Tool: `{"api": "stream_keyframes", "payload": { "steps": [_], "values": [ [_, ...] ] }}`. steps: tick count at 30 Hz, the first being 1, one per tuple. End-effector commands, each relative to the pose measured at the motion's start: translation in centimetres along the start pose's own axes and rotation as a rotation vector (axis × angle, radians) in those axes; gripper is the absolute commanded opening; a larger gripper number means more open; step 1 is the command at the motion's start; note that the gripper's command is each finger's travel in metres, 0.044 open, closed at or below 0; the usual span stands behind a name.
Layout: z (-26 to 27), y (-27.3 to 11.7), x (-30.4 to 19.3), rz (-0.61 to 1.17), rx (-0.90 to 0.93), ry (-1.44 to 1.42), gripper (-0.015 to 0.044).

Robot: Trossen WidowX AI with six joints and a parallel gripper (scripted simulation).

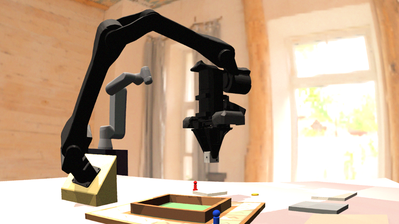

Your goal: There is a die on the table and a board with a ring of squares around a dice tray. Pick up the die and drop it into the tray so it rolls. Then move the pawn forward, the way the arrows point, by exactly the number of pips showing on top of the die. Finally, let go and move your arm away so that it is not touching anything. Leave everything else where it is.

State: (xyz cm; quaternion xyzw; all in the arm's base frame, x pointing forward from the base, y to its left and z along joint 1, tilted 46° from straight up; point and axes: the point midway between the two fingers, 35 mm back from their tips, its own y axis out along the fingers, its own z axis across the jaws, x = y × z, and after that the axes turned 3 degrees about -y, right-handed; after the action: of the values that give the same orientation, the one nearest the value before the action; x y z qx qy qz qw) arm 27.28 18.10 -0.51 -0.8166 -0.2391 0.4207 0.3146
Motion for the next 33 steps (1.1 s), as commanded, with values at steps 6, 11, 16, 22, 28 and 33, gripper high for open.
{"api": "stream_keyframes", "payload": {
  "steps": [6, 11, 16, 22, 28, 33],
  "values": [
    [-2.0, 0.7, -3.1, 0.003, -0.007, -0.224, 0.0],
    [-3.0, 1.3, -5.0, 0.008, -0.009, -0.36, 0.0],
    [-3.8, 1.9, -6.9, 0.014, -0.009, -0.496, 0.0],
    [-4.5, 2.7, -9.3, 0.022, -0.008, -0.659, 0.0],
    [-4.6, 2.9, -9.9, 0.021, -0.004, -0.699, 0.0],
    [-4.2, 3.6, -10.1, -0.088, 0.094, -0.696, 0.0]
  ]
}}
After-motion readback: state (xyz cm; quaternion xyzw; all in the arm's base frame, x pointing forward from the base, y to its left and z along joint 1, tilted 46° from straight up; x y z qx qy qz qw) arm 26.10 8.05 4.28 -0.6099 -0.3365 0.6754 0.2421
